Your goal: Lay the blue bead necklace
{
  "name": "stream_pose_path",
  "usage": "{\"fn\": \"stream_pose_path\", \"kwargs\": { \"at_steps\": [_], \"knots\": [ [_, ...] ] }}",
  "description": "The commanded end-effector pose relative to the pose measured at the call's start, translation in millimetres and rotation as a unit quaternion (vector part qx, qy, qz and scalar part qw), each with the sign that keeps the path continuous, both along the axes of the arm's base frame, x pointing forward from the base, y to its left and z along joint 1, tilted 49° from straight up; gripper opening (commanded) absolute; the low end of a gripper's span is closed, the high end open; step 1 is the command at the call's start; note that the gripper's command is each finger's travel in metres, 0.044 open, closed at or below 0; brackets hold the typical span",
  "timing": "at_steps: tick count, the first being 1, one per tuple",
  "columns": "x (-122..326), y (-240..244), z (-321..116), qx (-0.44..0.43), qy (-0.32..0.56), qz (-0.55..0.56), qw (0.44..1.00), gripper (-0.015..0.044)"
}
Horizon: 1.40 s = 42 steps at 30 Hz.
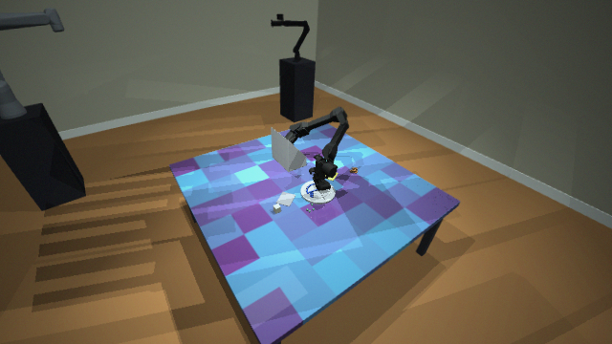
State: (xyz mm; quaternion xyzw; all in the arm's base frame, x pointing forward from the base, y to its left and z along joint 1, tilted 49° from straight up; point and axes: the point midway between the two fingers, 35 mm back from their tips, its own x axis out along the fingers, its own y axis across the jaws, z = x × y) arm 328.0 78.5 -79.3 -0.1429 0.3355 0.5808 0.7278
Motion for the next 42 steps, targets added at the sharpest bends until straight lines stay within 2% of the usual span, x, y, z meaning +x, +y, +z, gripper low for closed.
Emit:
{"fn": "stream_pose_path", "kwargs": {
  "at_steps": [1, 31, 42],
  "knots": [
    [0.0, 0.1, 0.2, 0.000, 0.000, 0.000, 1.000, 0.0000],
    [8.0, -4.4, -0.6, 0.003, 0.003, -0.001, 1.000, 0.0000],
    [7.8, -7.0, 1.6, 0.000, 0.002, -0.002, 1.000, 0.0289]
  ]
}}
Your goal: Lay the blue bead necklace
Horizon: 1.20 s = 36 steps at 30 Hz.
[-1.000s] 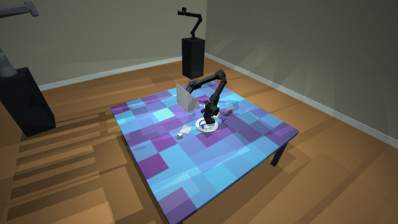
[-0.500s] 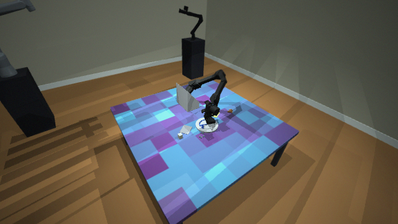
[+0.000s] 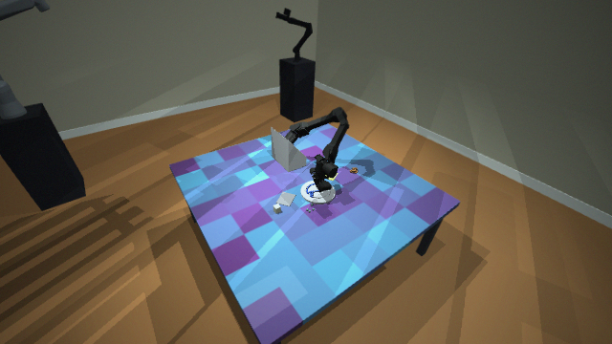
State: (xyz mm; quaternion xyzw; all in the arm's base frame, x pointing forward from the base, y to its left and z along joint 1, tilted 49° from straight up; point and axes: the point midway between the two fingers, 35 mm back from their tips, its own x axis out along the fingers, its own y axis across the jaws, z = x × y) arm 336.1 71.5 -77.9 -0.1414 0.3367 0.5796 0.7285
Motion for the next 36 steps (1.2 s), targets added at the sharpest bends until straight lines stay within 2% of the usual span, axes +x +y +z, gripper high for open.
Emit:
{"fn": "stream_pose_path", "kwargs": {
  "at_steps": [1, 6, 25, 27, 31, 36],
  "knots": [
    [0, 0, 0, 0.000, 0.000, 0.000, 1.000, 0.0315],
    [0, -1, 0, 0.002, 0.002, 0.000, 1.000, 0.0440],
    [0, -1, 0, 0.003, 0.001, 0.001, 1.000, 0.0440],
    [0, -1, 1, 0.006, 0.026, -0.020, 0.999, 0.0387],
    [-1, -1, 8, 0.025, 0.169, -0.144, 0.975, 0.0282],
    [-3, -1, 17, 0.048, 0.345, -0.297, 0.889, 0.0151]
  ]
}}
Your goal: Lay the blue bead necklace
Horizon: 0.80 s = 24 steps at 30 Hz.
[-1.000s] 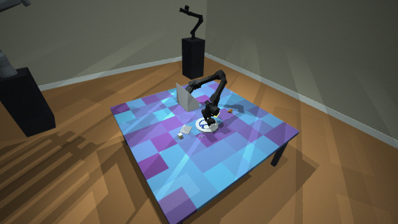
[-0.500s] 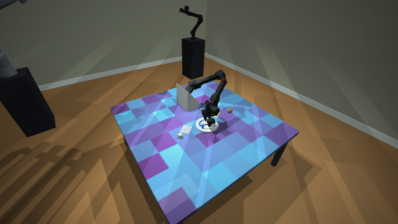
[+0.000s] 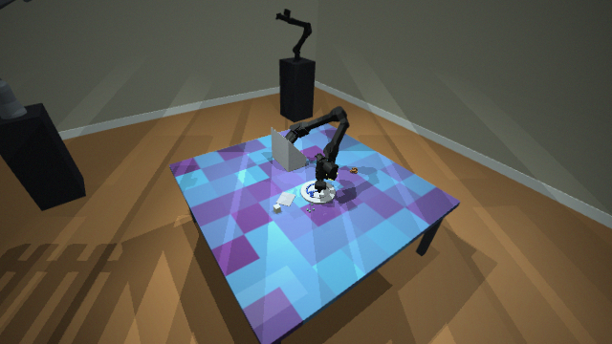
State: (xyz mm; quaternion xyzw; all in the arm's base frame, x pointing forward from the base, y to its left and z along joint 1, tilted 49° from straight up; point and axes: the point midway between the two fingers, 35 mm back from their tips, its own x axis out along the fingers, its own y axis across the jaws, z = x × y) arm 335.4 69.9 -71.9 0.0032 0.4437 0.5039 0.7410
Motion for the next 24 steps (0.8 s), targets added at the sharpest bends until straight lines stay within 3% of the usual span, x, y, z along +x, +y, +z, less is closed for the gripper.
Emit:
{"fn": "stream_pose_path", "kwargs": {
  "at_steps": [1, 5, 14, 24],
  "knots": [
    [-2, 0, 13, 0.034, 0.243, -0.211, 0.946, 0.0125],
    [-4, 0, 19, 0.051, 0.372, -0.322, 0.869, 0.0120],
    [-6, 0, 27, 0.067, 0.498, -0.432, 0.749, 0.0120],
    [-8, 0, 35, 0.081, 0.613, -0.532, 0.578, 0.0120]
  ]
}}
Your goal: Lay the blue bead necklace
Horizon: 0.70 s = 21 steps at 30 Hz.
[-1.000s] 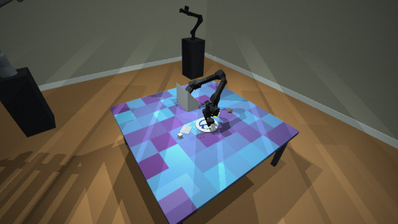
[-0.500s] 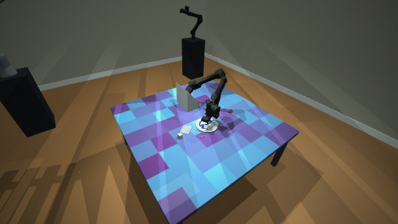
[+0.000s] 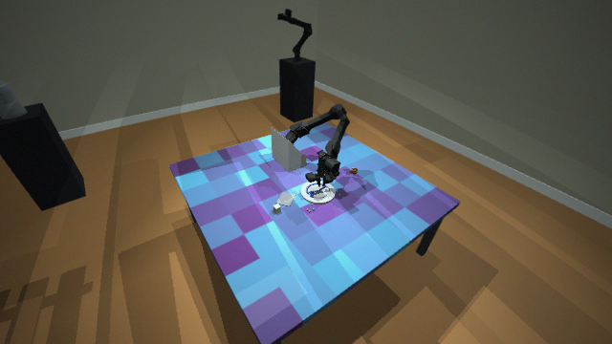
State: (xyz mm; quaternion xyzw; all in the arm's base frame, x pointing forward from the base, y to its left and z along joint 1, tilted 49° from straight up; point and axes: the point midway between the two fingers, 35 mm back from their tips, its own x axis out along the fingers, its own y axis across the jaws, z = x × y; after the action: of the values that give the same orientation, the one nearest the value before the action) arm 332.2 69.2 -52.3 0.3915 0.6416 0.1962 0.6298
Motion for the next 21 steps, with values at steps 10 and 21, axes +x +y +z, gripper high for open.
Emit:
{"fn": "stream_pose_path", "kwargs": {
  "at_steps": [10, 21],
  "knots": [
    [-6.4, 0.6, 20.7, 0.058, 0.426, -0.369, 0.824, 0.0120],
    [-6.4, 0.6, 20.7, 0.058, 0.426, -0.369, 0.824, 0.0120]
  ]
}}
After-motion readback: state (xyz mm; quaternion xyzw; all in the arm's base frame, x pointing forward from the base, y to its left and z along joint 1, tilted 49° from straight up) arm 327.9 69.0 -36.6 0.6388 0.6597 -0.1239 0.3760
